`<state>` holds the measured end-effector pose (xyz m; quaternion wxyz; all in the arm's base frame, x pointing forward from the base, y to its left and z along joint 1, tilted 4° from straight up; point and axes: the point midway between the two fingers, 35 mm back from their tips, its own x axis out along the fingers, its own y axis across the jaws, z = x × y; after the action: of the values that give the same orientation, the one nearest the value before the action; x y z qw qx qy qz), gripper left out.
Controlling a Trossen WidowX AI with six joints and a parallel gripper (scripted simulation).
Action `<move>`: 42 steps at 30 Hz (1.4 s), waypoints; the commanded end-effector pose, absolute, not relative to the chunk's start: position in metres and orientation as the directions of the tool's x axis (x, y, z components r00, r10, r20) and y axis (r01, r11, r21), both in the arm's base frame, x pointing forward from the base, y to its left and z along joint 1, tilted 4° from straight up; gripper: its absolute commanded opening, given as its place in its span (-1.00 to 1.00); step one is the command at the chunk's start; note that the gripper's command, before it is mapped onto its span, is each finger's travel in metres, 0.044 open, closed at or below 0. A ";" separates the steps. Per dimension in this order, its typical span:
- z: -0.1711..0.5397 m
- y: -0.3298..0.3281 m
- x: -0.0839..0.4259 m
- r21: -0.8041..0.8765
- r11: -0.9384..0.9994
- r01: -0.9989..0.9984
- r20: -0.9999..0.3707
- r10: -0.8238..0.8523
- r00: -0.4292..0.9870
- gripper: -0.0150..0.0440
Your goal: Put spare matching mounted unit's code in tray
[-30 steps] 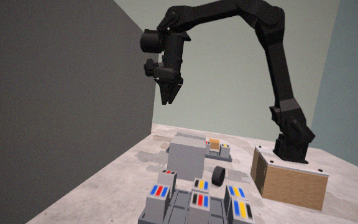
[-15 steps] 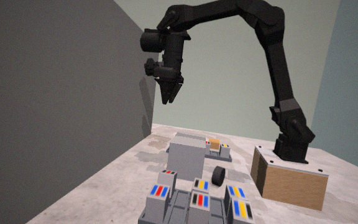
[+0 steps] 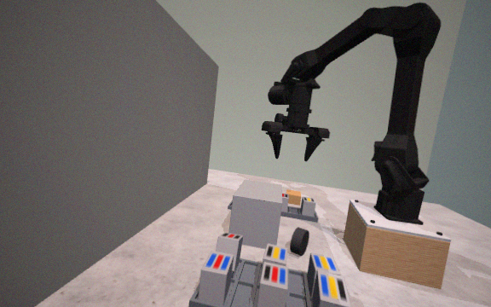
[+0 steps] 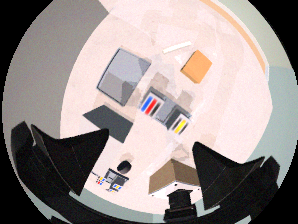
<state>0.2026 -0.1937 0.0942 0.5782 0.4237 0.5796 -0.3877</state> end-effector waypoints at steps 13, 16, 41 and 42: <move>0.057 -0.196 0.135 0.013 -0.082 0.997 -0.999 0.048 0.017 0.73; 0.035 -0.189 0.139 0.013 -0.082 0.997 -0.999 0.049 0.017 0.53; 0.005 -0.188 0.142 0.013 -0.082 0.997 -0.999 0.049 0.017 0.53; 0.003 -0.188 0.142 0.013 -0.082 0.997 -0.999 0.049 0.017 0.53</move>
<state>0.1425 -0.1895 0.0095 0.4739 0.5338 0.4876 -0.5027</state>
